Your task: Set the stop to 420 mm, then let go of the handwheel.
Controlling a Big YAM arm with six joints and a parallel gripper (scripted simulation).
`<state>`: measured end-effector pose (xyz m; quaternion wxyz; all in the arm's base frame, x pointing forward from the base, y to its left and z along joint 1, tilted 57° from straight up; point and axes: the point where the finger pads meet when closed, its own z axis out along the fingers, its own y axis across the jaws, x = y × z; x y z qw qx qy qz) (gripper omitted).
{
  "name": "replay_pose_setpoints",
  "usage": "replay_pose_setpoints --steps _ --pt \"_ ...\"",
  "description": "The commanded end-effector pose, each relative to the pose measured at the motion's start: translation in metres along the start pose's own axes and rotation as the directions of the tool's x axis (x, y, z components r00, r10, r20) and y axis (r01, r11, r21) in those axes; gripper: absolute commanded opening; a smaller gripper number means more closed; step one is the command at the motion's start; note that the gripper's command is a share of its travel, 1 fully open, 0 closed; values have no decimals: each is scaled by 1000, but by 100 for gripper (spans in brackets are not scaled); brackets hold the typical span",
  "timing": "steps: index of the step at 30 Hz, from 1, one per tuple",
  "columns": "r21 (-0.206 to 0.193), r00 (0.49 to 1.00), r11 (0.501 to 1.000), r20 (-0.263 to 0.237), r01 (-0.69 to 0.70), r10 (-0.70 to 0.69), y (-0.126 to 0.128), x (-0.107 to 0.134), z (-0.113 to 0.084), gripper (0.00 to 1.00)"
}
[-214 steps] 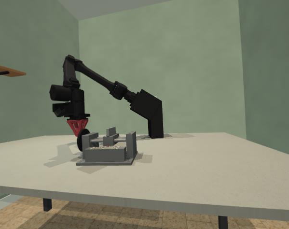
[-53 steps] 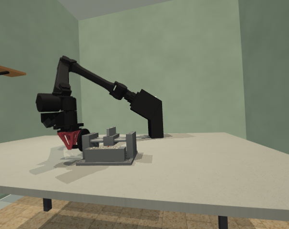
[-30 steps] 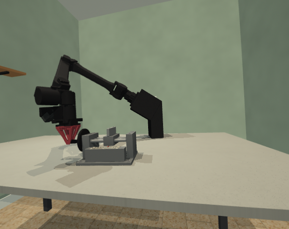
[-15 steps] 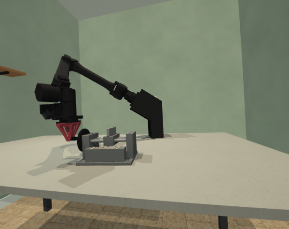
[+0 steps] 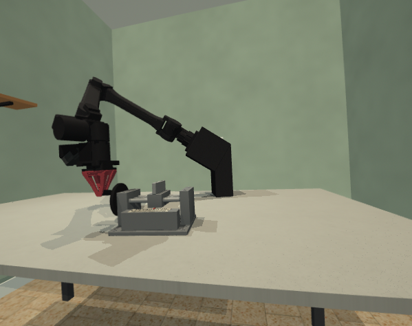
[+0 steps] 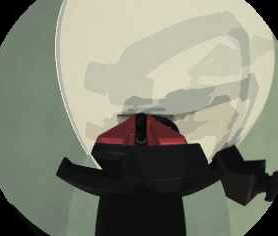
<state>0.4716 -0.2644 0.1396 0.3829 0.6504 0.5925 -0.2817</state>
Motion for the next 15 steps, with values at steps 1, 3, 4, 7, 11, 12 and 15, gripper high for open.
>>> replay_pose_setpoints --steps 1,3,4,7,11,12,15 --pt "-37 1000 999 3 -5 5 2 -2 -27 6" --pt "-37 1000 999 3 -5 5 -1 -2 -29 6" --pt "-36 1000 999 3 -5 5 -2 -2 -29 6" --pt "-44 1000 999 5 -15 15 2 -6 -32 6" --pt "-42 1000 999 5 -13 13 1 -5 -32 6" --pt "-36 1000 999 3 -1 1 -4 -2 -30 6" --pt "-47 1000 999 6 -9 9 -6 -3 -31 6"
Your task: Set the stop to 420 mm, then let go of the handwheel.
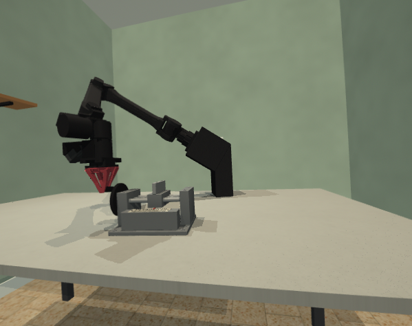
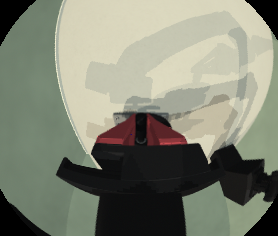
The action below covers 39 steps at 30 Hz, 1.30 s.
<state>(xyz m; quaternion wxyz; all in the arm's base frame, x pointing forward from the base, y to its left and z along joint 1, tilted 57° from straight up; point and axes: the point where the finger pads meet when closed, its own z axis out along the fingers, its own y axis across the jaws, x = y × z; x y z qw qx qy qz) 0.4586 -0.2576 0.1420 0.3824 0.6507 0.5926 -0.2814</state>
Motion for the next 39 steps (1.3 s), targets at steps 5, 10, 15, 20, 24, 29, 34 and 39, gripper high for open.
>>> replay_pose_setpoints --steps 5,10,15,20,24,29,34,39 --pt "-47 1000 999 6 -1 2 -6 -2 -24 6" --pt "-42 1000 999 3 6 -6 -10 -1 -24 6" --pt "-49 1000 999 5 -2 3 -10 -3 -22 6" --pt "-18 1000 1000 17 -21 21 -29 -13 -6 6" --pt "-15 1000 1000 13 -9 10 -36 -11 -6 6" --pt "-23 1000 1000 9 -4 4 -34 -7 -10 6" --pt "-18 1000 1000 17 -21 21 -39 -13 0 6" --pt "-18 1000 1000 18 -20 21 -45 -13 6 6"
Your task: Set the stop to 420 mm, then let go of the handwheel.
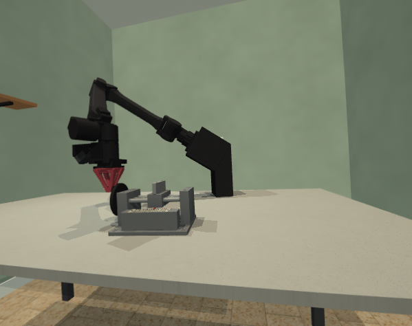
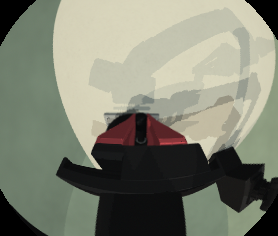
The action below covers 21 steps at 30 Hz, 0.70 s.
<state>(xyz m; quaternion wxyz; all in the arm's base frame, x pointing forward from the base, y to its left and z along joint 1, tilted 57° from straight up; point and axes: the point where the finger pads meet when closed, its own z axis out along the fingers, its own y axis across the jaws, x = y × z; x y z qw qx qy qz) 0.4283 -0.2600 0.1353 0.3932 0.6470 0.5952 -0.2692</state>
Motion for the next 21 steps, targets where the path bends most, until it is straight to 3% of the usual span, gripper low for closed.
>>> replay_pose_setpoints --steps 1,21 --pt "15 1000 1000 21 -13 13 -15 -13 3 6" --pt "34 1000 999 12 7 -8 -23 -5 16 6"
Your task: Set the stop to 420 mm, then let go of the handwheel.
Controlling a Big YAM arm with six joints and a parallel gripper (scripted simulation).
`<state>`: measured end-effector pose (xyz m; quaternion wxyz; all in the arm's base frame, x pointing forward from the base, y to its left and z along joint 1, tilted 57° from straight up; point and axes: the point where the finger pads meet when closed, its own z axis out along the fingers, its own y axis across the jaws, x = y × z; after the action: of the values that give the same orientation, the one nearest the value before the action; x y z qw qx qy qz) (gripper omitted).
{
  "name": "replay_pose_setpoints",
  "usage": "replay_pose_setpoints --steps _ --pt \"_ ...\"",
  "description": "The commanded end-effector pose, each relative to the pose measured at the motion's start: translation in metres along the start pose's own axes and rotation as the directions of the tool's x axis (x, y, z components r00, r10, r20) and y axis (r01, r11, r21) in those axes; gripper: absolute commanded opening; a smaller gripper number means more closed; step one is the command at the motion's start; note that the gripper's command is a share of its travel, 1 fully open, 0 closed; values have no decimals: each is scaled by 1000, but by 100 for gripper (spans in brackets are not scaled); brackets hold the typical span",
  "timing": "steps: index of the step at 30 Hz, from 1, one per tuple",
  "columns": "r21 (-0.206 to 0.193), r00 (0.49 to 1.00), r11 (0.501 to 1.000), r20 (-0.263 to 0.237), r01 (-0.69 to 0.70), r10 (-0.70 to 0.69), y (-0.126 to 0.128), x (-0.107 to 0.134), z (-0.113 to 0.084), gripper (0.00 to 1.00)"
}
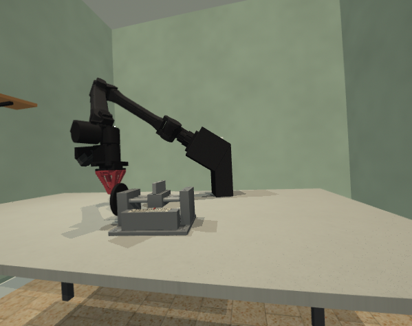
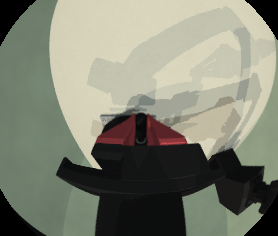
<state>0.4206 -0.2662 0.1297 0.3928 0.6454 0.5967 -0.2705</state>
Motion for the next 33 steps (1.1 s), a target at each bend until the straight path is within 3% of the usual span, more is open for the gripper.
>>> replay_pose_setpoints --steps 1,33 --pt "34 1000 999 11 1 -1 -15 -5 9 6" --pt "33 1000 999 8 7 -7 -17 -1 29 6"
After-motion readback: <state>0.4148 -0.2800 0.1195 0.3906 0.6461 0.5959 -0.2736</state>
